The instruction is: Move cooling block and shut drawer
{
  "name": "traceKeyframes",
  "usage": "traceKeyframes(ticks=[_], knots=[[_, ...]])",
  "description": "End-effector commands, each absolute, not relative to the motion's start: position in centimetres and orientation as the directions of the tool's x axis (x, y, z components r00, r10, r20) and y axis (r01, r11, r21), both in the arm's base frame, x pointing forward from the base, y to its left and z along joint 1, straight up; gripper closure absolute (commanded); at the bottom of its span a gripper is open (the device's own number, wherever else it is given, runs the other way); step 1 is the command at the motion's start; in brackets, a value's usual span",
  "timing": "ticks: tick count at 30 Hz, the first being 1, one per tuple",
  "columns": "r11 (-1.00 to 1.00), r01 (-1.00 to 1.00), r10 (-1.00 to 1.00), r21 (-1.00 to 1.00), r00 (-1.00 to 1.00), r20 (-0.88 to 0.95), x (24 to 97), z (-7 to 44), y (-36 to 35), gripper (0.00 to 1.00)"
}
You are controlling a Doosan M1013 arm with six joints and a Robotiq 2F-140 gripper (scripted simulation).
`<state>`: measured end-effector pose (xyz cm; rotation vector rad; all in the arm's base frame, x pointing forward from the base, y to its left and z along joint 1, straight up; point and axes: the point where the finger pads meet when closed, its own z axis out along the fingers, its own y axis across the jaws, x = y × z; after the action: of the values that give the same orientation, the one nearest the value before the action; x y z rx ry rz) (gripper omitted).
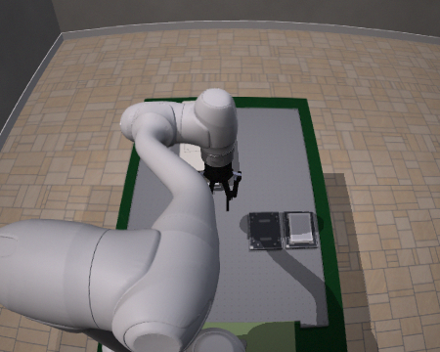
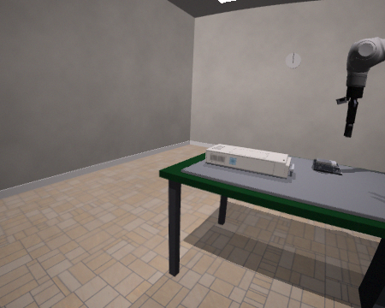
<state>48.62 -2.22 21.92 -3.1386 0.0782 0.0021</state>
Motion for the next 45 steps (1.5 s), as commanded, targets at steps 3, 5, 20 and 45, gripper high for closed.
traceKeyframes(ticks=[3,5,20,45], knots=[[-0.999,-0.050,-0.050,-0.002,0.999,0.000,48.01,21.91,-2.44,0.65],[-0.999,-0.050,-0.050,-0.002,0.999,0.000,48.01,21.91,-2.45,0.65],[-0.999,-0.050,-0.050,-0.002,0.999,0.000,48.01,21.91,-2.44,0.65],[-0.873,0.488,0.488,-0.002,0.873,0.001,48.01,21.91,-2.44,0.66]])
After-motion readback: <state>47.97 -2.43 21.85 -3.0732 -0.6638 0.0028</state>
